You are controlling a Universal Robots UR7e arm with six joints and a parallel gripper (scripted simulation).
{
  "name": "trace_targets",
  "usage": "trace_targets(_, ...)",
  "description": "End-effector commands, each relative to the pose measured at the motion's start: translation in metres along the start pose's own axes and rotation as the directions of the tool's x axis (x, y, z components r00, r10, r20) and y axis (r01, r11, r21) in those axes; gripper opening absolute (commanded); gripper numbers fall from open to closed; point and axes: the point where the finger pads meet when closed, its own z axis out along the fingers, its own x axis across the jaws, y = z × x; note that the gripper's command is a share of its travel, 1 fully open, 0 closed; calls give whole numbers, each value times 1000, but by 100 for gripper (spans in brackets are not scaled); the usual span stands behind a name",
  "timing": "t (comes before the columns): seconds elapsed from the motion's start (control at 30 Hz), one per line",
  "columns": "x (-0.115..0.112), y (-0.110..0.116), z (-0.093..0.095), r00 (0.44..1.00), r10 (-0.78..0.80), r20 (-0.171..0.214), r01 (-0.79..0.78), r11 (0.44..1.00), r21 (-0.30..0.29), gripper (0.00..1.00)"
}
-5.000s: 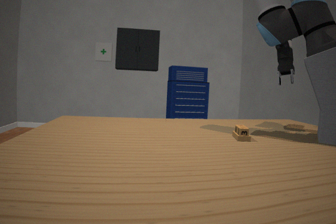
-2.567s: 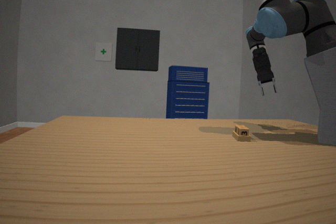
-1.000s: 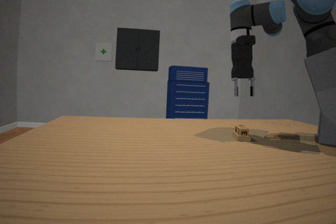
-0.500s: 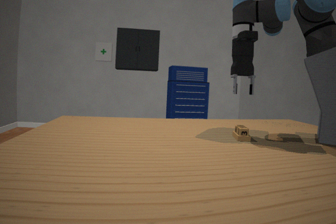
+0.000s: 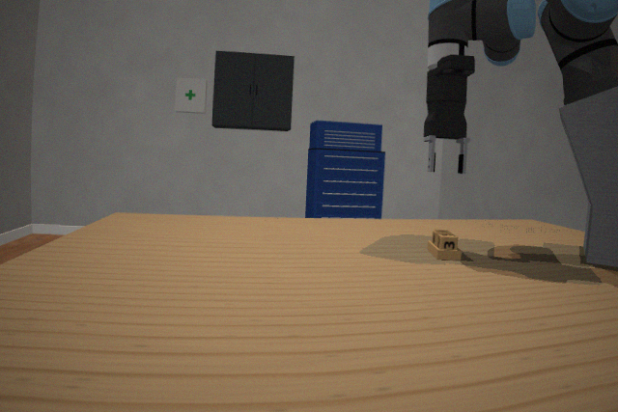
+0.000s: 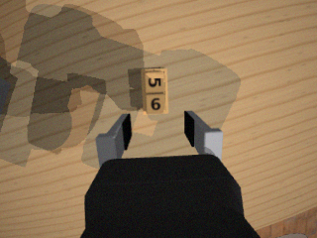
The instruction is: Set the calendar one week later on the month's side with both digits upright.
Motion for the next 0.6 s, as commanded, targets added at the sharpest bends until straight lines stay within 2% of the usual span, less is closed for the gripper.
trace_targets(0.0,-2,-1,0,1000,-1,2,1,1000,1,100)
trace_targets(0.57,-2,-2,1,999,-49,2,49,999,1,100)
